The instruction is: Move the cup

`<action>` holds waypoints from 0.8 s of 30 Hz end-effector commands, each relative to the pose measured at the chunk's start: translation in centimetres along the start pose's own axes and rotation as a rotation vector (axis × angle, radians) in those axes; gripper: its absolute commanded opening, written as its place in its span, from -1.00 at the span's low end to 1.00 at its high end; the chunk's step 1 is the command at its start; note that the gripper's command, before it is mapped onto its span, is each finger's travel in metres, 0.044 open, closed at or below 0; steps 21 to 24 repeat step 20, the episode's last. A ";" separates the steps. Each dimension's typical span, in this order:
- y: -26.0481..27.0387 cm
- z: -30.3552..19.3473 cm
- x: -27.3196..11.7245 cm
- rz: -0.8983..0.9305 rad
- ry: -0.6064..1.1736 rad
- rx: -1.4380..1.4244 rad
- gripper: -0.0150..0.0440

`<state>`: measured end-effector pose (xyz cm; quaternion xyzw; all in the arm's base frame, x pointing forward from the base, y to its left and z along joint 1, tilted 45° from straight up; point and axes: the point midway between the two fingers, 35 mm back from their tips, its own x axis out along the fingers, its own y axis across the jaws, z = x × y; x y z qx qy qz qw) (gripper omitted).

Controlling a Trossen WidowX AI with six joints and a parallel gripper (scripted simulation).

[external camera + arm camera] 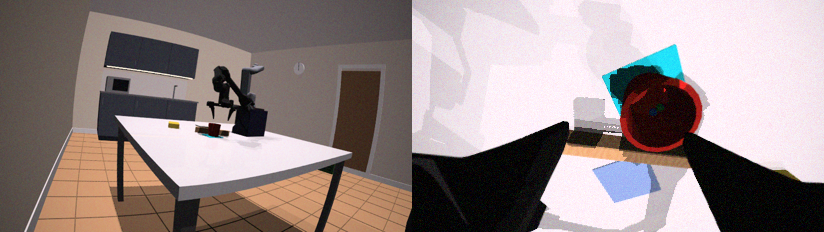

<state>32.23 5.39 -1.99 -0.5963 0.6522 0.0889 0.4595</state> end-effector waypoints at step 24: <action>0.0 0.3 -4.8 -0.007 -0.016 0.006 1.00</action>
